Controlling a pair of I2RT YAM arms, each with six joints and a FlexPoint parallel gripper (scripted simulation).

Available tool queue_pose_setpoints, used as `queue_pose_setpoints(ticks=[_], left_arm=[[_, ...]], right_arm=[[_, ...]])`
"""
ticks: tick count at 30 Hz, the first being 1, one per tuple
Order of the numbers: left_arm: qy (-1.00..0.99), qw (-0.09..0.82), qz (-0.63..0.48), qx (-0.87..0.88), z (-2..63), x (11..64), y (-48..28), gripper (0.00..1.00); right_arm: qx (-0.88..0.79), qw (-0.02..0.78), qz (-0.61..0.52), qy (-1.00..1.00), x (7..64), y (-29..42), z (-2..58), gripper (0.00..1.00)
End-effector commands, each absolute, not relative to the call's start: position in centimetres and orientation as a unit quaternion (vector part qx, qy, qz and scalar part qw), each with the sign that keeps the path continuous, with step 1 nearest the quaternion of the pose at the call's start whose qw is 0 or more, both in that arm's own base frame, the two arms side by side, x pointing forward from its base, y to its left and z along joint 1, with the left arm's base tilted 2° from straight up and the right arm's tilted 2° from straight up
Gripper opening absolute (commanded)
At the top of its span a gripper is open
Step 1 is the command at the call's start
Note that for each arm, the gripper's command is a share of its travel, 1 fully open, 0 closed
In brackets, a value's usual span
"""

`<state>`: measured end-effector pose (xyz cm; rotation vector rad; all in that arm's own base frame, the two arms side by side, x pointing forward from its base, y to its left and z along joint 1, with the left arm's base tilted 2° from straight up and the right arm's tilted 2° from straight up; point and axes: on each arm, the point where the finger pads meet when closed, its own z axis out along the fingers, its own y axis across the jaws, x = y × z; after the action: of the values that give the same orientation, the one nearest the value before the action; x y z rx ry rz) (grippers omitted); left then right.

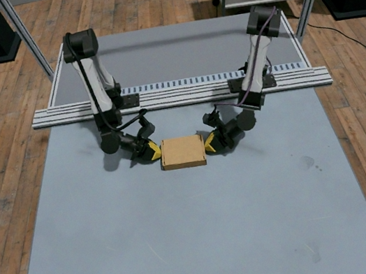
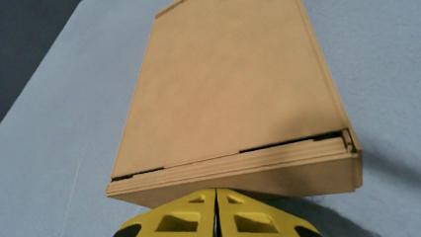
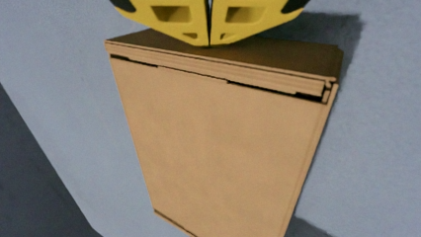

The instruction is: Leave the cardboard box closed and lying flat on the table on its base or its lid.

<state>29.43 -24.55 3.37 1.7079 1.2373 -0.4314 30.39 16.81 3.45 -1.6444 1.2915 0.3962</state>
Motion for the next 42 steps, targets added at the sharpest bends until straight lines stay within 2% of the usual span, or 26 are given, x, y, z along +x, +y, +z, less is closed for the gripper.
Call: queue_pose_setpoints(ticks=[1,42], left_arm=[[0.492,0.475,-0.194,0.703,3.08,28.38,-25.60,0.00],[0.493,0.470,-0.195,0.706,2.34,28.16,-24.92,0.00]], right_arm=[[-0.678,0.485,0.186,0.520,29.37,17.87,3.05,0.00],[-0.680,0.479,0.189,0.522,29.06,17.34,2.33,0.00]])
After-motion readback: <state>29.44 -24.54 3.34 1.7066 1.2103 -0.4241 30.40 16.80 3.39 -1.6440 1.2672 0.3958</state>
